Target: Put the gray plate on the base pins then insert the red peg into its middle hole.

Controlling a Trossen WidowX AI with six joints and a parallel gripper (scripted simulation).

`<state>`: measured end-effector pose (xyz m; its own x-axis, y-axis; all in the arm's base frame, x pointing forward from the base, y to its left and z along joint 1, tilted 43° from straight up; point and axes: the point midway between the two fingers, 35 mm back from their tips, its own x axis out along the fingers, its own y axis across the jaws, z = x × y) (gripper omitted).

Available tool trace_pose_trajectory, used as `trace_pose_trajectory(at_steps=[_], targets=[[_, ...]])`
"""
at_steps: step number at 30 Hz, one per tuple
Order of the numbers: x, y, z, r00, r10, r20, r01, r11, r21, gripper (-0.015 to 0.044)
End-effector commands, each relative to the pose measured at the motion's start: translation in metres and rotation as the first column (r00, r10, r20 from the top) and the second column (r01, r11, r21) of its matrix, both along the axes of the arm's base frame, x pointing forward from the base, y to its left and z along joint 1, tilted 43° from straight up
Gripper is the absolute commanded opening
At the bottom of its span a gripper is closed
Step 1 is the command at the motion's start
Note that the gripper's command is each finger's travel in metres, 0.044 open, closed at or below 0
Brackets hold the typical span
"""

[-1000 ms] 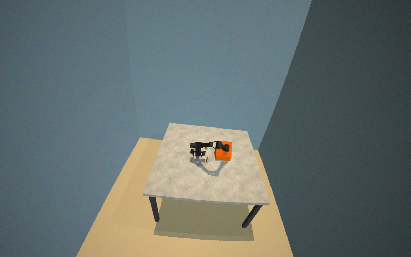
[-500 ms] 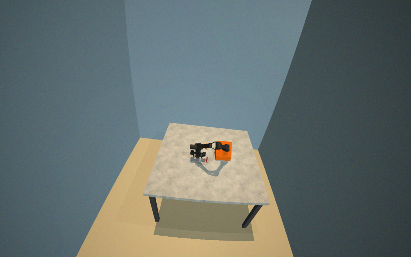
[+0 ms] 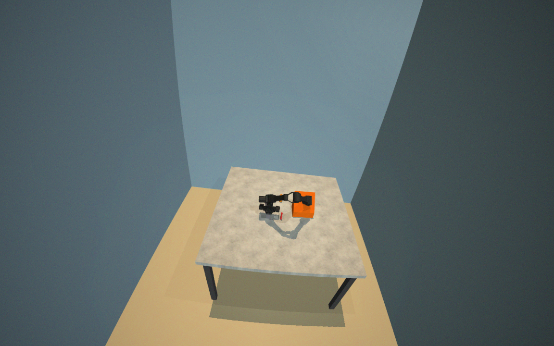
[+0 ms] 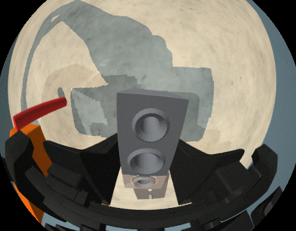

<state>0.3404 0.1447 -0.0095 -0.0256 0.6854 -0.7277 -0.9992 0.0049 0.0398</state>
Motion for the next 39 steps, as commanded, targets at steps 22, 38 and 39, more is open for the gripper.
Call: trace_pose_trajectory(at_steps=[22, 38, 39], targets=[[0.009, -0.037, 0.023, 0.999, -0.032, 0.014, 0.032, 0.999, -0.038, 0.0000], [0.008, -0.067, 0.061, 1.000, -0.016, 0.003, 0.016, 1.000, -0.026, 0.0000], [0.007, -0.068, 0.063, 1.000, -0.015, 0.002, 0.015, 1.000, -0.025, 0.0000]])
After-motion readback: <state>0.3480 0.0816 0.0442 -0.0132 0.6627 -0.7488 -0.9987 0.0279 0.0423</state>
